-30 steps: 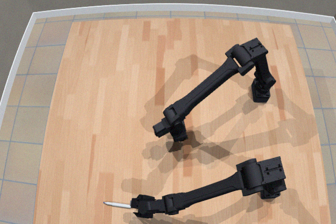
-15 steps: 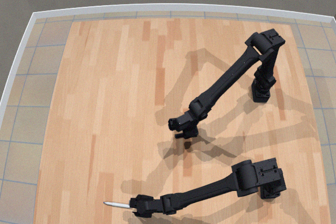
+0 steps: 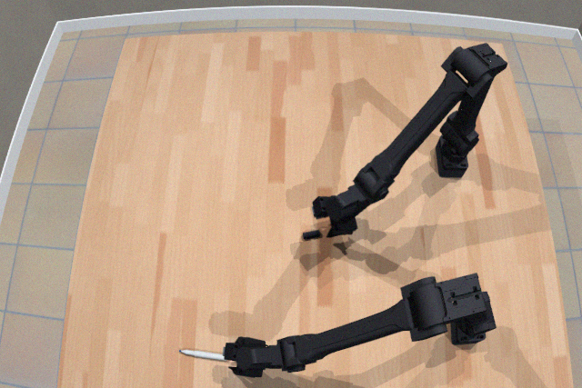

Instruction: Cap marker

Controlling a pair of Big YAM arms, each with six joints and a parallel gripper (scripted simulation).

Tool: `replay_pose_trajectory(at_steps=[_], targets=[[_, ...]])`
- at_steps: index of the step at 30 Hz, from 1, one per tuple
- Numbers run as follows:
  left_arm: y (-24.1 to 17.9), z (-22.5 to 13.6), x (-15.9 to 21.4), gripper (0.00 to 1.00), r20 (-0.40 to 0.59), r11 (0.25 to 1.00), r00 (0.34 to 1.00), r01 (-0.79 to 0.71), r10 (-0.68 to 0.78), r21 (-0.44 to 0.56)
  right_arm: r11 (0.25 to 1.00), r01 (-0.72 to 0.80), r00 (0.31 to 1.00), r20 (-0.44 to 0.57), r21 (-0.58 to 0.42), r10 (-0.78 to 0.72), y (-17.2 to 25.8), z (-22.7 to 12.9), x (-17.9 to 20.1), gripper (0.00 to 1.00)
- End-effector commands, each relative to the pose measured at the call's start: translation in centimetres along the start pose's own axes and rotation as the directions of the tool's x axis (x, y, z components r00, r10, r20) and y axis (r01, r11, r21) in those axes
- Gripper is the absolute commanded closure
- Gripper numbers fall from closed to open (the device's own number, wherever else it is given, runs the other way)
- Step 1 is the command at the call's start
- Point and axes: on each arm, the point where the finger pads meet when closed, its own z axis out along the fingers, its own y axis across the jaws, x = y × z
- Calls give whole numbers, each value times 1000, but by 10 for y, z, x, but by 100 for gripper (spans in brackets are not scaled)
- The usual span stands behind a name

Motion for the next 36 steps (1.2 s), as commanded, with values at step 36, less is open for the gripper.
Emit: replay_pose_trajectory(at_steps=[36], targets=[[6,29,-36,76,58,1000,998,-2,3,-11,1000,-9,996,85,-25,11,12,44,-36,36]])
